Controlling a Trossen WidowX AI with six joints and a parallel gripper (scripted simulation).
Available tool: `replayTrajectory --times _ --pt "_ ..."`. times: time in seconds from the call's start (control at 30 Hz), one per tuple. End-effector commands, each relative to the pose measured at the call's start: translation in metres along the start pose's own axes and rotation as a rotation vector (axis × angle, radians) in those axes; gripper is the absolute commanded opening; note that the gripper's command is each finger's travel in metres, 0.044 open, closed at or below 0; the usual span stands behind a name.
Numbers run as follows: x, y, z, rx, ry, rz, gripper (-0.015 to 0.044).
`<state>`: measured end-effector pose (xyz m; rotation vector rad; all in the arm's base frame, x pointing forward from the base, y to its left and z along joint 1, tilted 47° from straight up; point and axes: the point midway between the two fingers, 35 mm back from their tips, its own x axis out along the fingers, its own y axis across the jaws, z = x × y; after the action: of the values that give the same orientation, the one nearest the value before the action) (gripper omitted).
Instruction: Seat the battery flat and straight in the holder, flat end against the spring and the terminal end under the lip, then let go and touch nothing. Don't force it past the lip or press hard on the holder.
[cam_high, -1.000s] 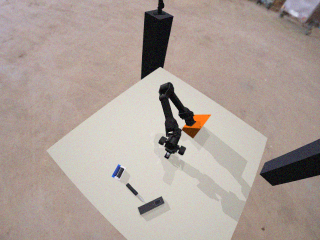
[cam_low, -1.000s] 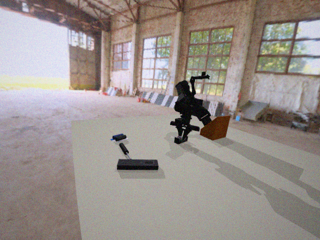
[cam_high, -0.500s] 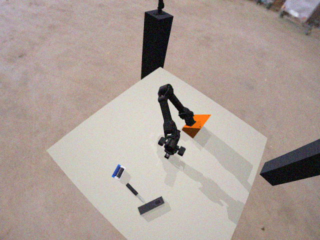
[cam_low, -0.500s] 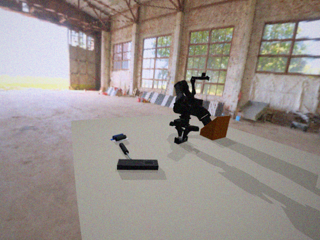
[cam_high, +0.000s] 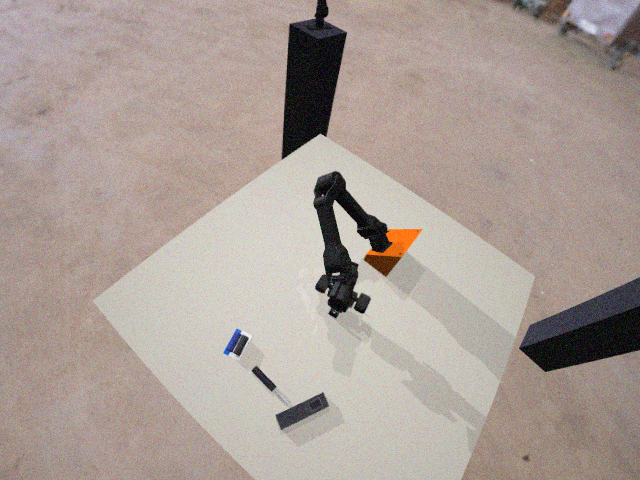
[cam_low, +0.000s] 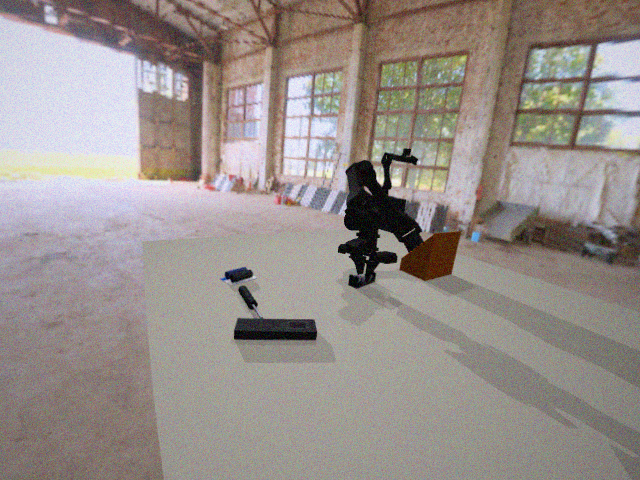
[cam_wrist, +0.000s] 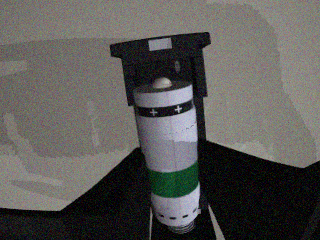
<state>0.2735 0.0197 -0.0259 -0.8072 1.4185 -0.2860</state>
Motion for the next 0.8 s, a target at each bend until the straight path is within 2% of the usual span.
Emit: replayTrajectory --times 0.0,0.77 --pt "0.002 0.0002 -0.003 -0.001 0.038 0.0 0.0075" --pt "0.0025 -0.002 0.0069 0.006 0.094 0.003 0.0075"
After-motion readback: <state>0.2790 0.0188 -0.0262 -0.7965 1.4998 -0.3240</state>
